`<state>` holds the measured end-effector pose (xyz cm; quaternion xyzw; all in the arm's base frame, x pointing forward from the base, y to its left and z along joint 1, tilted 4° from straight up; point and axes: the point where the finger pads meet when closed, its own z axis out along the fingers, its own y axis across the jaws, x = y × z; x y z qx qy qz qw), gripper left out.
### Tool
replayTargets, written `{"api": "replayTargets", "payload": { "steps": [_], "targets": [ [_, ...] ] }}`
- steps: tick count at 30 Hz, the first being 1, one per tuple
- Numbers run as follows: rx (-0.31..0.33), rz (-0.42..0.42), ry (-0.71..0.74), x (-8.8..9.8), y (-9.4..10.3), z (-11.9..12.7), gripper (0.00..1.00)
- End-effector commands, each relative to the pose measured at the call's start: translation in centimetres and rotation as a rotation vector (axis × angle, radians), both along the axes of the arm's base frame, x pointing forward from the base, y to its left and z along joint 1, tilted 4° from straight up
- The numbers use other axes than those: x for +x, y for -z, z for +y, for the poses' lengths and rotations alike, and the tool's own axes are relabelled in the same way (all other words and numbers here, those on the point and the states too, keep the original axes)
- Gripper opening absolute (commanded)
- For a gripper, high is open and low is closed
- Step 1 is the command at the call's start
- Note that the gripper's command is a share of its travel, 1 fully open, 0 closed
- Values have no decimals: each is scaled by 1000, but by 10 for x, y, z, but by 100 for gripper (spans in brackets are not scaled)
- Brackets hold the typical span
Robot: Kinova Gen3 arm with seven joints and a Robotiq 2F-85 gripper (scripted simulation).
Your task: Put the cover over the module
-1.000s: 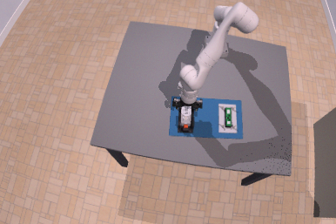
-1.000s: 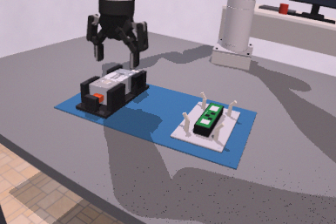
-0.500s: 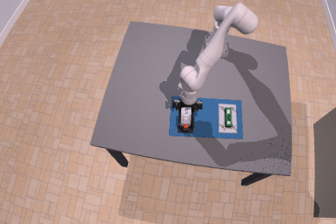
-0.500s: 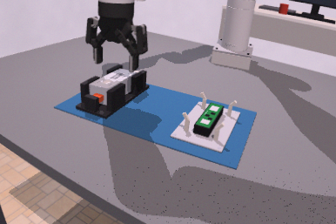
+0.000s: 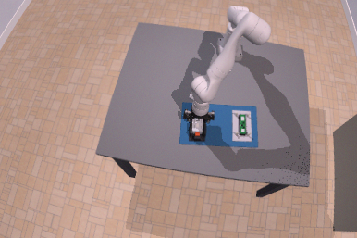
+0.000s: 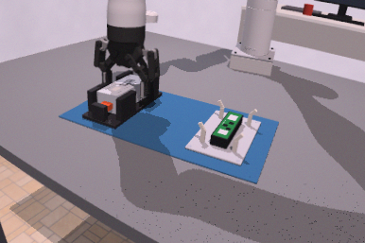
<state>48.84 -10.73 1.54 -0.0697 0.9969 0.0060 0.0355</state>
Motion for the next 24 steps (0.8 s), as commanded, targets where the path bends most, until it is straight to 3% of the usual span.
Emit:
{"api": "replayTargets", "payload": {
  "steps": [1,24],
  "targets": [
    [0,-2,0,1,1,0,100],
    [0,1,1,0,6,-1,100]
  ]
}}
